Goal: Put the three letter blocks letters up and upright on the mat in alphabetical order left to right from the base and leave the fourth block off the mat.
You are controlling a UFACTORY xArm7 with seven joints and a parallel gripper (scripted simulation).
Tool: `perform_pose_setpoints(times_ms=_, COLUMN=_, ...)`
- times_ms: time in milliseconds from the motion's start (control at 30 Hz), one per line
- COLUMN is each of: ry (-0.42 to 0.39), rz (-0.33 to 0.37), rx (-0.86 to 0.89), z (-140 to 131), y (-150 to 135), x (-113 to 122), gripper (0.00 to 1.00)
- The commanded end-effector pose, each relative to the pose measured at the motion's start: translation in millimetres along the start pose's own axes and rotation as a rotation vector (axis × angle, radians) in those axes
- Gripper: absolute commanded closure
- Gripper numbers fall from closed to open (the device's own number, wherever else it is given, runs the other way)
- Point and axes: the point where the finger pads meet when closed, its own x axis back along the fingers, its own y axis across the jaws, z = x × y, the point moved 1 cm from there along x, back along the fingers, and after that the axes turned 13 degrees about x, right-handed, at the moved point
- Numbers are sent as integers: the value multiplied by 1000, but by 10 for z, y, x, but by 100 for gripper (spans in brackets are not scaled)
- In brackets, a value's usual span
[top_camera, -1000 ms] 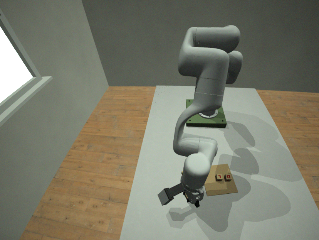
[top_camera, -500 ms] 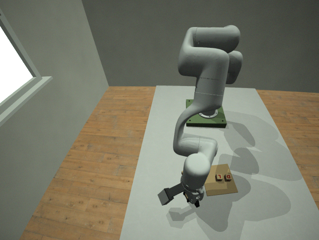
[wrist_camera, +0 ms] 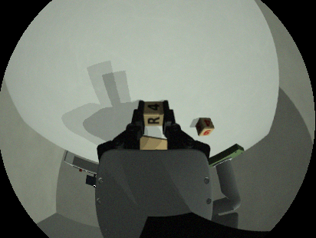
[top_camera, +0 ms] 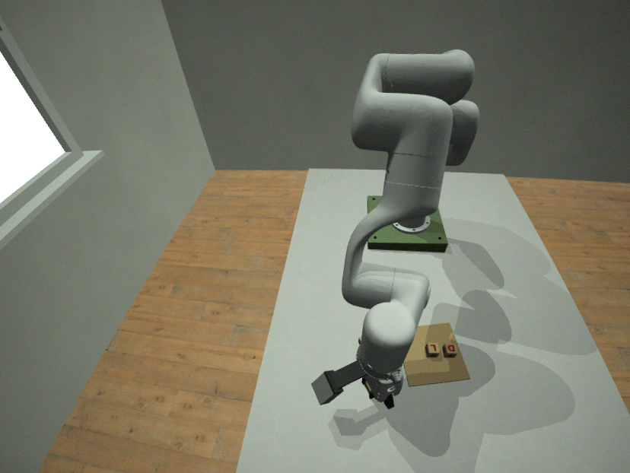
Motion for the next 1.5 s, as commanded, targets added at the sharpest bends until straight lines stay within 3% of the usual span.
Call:
perform_pose_setpoints(times_ms=0, ry=4, rz=3, rx=0, z=14, y=-9, x=18, gripper=79)
perform_pose_setpoints(times_ms=267, ry=4, rz=3, rx=0, z=13, y=-9, x=121, gripper=79)
perform_pose_setpoints(times_ms=600, ry=4, rz=3, rx=0, z=11, y=-7, x=817, gripper=79)
perform_pose_setpoints(times_ms=800, ry=4, rz=3, rx=0, z=10, y=-7, x=984, gripper=79)
perform_pose_setpoints(times_ms=1267, ry=4, rz=3, rx=-9, z=-15, y=-11, x=1021, gripper=79)
perform_pose_setpoints(times_ms=1467, ry=3, rz=3, rx=-197, z=-536, y=-54, x=1061, gripper=79)
